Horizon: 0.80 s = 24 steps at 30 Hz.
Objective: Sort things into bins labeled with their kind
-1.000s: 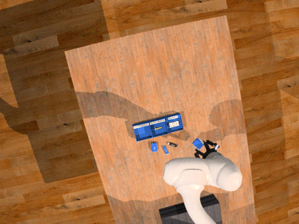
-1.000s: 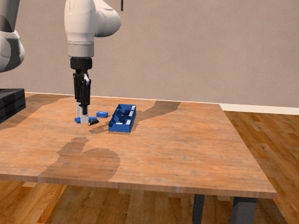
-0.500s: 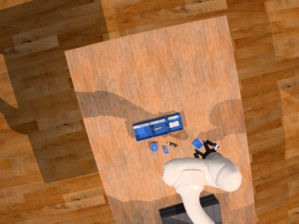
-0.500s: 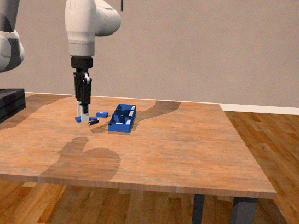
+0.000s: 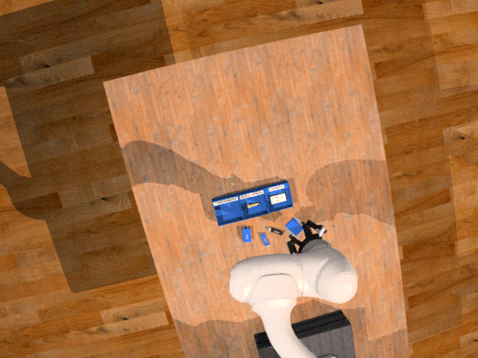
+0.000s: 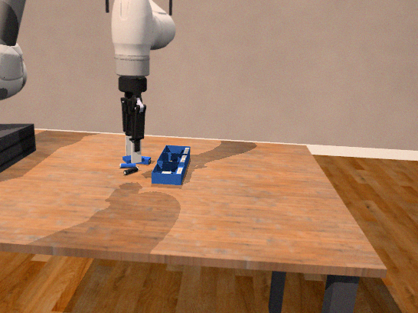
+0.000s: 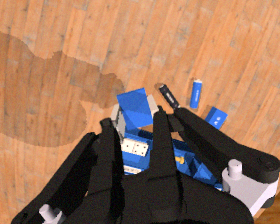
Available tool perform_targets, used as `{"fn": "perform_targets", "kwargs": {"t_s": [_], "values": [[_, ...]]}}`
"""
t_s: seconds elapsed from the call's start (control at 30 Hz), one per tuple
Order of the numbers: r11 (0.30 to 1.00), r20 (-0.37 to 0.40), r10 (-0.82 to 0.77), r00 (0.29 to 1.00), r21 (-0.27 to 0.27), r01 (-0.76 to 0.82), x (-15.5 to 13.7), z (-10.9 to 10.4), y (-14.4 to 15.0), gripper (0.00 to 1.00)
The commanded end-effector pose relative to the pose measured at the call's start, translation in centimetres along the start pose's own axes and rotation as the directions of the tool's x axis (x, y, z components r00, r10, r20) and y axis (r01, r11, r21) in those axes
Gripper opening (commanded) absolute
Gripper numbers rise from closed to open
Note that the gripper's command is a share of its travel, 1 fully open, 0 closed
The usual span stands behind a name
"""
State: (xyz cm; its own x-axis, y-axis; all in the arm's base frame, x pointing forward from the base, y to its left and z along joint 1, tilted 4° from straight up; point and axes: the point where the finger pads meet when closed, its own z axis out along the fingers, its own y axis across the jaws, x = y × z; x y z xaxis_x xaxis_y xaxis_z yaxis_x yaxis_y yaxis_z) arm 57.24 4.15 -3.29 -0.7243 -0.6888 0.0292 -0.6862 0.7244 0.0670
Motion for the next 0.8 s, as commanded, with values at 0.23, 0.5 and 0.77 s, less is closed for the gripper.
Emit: {"fn": "perform_targets", "kwargs": {"t_s": [0.23,0.5,0.77], "values": [[1.000,0.000,0.000,1.000,0.000,0.000,-5.3,0.0,3.2,0.21],[1.000,0.000,0.000,1.000,0.000,0.000,-8.3,0.0,5.0,0.21],[0.995,0.000,0.100,0.995,0.000,-0.100,-12.4,0.0,7.5,0.21]]}}
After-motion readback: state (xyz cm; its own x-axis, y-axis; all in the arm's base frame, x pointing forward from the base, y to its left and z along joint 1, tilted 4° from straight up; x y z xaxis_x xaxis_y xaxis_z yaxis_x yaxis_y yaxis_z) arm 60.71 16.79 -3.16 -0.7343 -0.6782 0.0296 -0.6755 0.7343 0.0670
